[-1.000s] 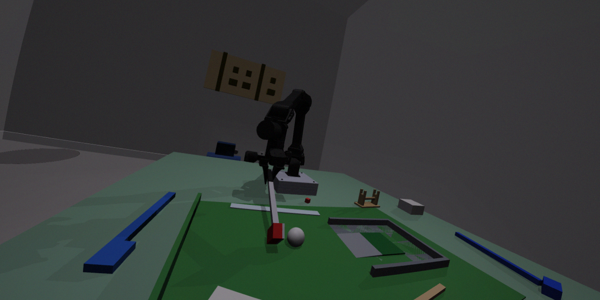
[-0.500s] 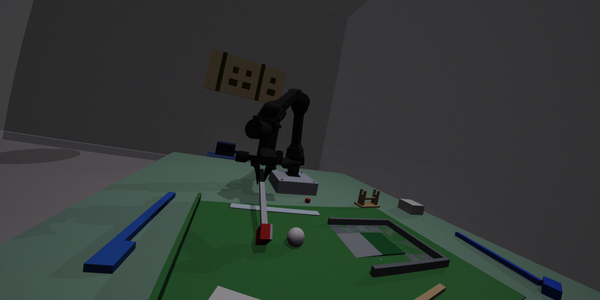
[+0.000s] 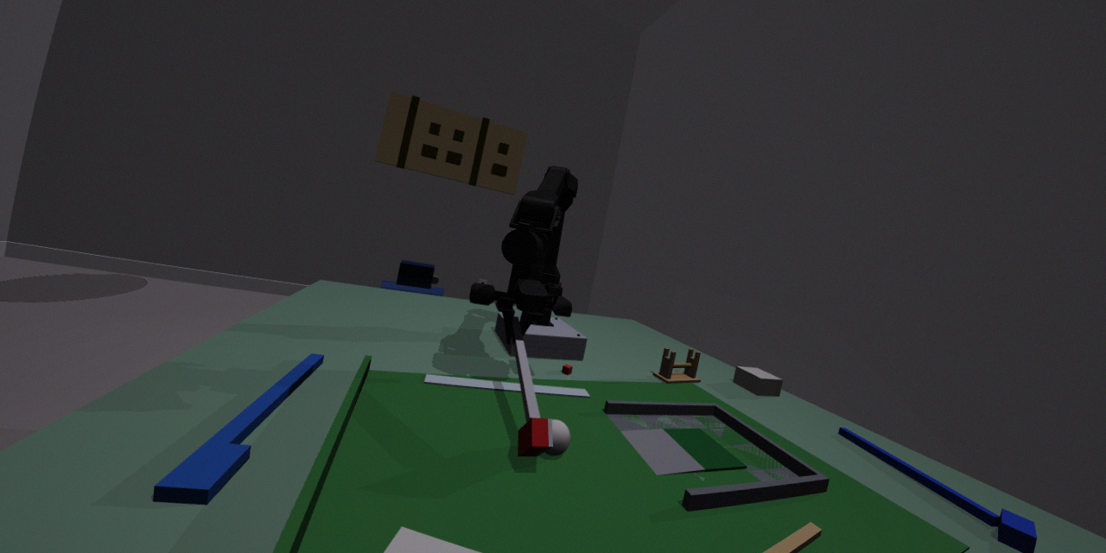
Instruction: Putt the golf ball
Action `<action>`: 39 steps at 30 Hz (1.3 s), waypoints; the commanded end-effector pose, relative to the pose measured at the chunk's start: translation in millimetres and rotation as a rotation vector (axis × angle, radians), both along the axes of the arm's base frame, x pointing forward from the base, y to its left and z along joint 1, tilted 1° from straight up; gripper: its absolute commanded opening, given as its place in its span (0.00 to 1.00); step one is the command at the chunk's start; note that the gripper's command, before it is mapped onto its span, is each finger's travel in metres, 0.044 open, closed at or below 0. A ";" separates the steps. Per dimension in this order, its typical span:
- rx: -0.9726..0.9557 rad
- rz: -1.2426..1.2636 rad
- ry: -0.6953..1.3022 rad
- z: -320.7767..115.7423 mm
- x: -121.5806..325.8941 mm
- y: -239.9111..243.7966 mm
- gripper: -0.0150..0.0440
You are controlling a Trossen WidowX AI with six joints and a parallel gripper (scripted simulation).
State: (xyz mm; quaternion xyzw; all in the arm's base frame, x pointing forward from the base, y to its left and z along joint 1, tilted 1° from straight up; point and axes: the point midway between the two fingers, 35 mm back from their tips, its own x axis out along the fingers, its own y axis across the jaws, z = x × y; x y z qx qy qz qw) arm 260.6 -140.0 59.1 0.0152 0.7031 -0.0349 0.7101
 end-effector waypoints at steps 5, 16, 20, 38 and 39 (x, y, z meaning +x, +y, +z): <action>0.004 0.009 -0.006 -1.9 -4.5 73.0 0.25; 0.004 0.009 -0.006 38.3 -3.5 73.3 0.25; 0.004 0.009 -0.006 57.3 -5.3 74.1 0.25; 0.008 0.011 0.005 50.6 -7.0 74.3 0.25; 0.008 0.011 0.005 50.6 -7.0 74.3 0.25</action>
